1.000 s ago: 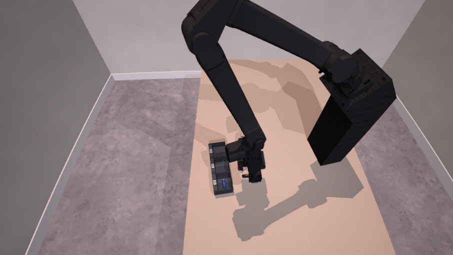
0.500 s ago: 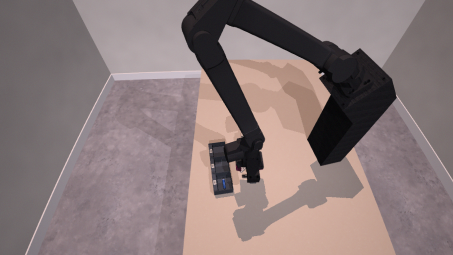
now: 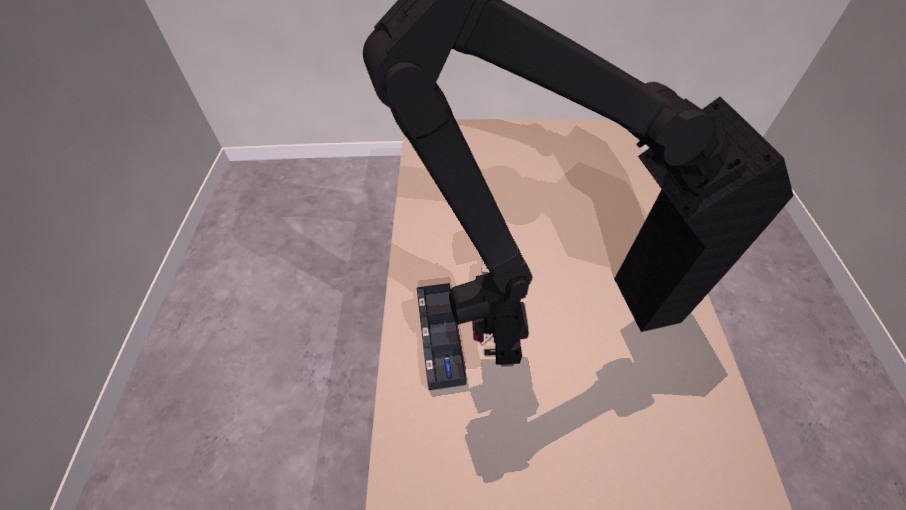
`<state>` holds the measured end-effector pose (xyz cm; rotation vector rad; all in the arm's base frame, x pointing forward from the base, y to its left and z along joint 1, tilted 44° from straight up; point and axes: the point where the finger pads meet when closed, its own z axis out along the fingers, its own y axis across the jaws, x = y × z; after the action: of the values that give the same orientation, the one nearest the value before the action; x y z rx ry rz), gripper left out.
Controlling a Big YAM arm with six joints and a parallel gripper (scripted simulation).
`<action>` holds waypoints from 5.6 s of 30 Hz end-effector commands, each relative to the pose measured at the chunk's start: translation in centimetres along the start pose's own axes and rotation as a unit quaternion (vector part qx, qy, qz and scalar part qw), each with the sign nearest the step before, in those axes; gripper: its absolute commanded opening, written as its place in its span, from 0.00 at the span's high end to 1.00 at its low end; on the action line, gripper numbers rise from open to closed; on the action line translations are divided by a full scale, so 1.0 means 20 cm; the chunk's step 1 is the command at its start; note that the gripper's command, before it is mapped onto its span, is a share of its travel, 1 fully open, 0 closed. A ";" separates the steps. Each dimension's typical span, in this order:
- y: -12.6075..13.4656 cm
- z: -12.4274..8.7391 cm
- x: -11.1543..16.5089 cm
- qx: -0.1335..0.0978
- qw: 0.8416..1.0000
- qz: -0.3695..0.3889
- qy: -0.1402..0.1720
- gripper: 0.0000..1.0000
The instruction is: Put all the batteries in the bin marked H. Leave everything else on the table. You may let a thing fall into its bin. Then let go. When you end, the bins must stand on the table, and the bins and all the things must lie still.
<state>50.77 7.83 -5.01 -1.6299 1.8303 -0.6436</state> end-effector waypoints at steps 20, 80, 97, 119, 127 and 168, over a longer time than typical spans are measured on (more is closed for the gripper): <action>0.04 0.29 0.04 -0.013 1.000 -0.002 0.005 0.34; 0.03 0.40 0.01 -0.017 1.000 -0.003 0.004 0.53; 0.02 0.11 -0.02 -0.013 1.000 0.000 0.000 0.53; 0.07 0.06 -0.01 -0.018 1.000 -0.001 0.001 0.53; 0.06 0.05 -0.01 -0.013 1.000 -0.001 -0.001 0.53; 0.03 0.03 -0.02 -0.010 1.000 -0.001 -0.001 0.53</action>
<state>51.94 7.90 -6.03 -1.6396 1.8392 -0.6371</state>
